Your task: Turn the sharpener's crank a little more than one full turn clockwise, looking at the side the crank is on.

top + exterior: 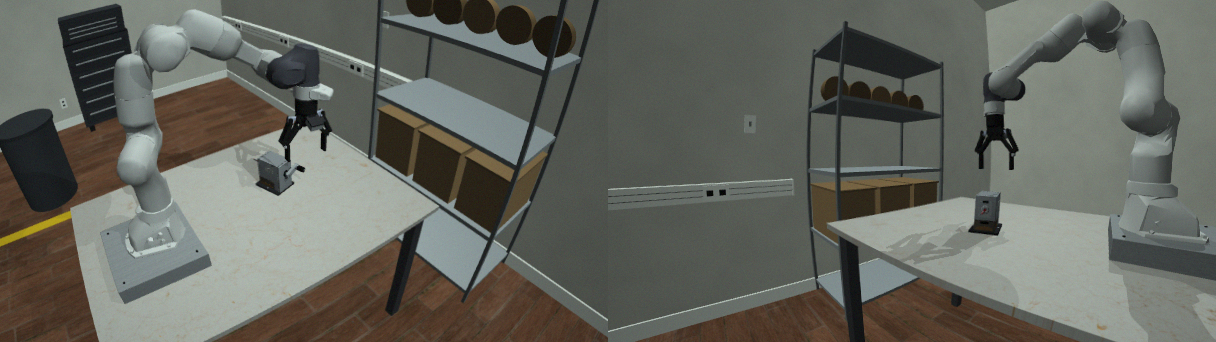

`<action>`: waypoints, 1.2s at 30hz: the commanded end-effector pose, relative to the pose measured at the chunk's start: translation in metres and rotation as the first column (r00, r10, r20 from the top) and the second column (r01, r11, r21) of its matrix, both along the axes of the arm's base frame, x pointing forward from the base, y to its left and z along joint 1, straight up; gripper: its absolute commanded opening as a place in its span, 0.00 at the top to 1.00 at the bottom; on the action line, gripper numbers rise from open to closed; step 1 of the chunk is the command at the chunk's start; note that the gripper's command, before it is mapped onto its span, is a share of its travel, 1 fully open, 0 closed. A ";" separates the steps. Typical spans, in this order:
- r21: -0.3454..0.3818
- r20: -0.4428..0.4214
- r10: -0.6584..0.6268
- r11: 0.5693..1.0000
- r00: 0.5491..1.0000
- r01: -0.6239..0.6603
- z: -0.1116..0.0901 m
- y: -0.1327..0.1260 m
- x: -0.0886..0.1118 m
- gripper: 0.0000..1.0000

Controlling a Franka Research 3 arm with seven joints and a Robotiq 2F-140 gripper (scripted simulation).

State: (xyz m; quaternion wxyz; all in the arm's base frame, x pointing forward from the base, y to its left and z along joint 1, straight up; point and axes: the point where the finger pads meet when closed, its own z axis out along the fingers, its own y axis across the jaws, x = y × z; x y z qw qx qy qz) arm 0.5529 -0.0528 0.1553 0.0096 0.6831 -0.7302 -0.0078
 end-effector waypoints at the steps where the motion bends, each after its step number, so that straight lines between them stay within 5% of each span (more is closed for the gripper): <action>1: 0.003 0.013 0.166 0.986 0.986 -0.166 -0.004 0.013 0.010 0.00; 12: 0.002 0.024 0.391 0.920 0.920 -0.391 -0.018 0.057 0.026 0.00; 36: 0.002 0.024 0.393 0.920 0.919 -0.393 -0.018 0.058 0.026 0.00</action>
